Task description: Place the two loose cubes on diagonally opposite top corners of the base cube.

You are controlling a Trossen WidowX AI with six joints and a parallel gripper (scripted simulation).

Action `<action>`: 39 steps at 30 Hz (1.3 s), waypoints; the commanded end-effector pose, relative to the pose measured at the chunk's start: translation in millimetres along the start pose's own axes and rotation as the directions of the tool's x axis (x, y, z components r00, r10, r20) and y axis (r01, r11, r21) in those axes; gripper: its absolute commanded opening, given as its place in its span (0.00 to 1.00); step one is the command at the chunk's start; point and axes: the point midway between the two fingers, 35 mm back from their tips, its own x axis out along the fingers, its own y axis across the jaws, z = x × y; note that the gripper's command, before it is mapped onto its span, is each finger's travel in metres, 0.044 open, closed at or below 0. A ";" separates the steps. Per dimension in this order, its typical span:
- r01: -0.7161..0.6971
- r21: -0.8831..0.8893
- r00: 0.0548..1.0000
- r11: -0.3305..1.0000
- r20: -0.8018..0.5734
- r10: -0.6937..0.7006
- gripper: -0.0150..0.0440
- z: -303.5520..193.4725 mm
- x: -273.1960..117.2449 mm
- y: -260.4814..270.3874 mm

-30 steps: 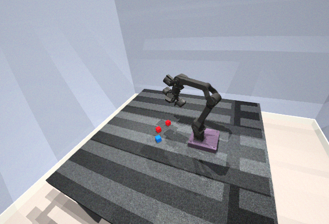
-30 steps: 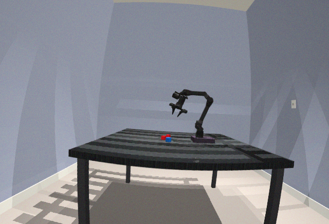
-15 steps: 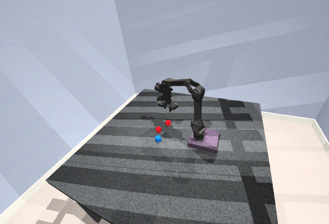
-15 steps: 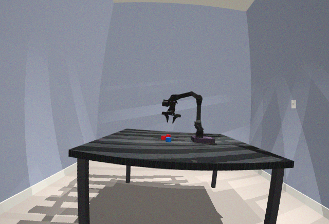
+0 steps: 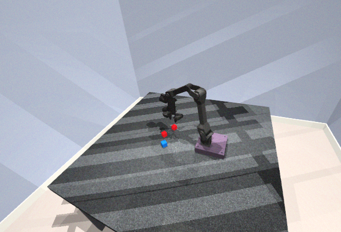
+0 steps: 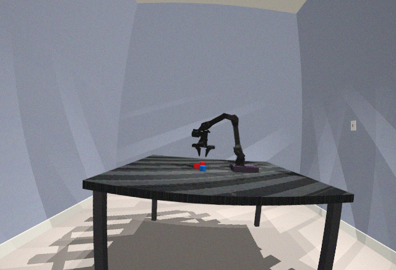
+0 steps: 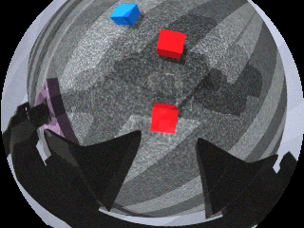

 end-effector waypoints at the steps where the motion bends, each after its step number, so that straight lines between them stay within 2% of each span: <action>1: -0.021 0.000 1.000 1.000 0.003 0.021 0.70 0.1 16.3 5.2; 36: -0.021 0.000 1.000 1.000 0.002 0.021 0.70 0.2 64.0 6.5; 39: -0.021 0.000 1.000 1.000 0.002 0.021 0.57 0.2 64.0 6.5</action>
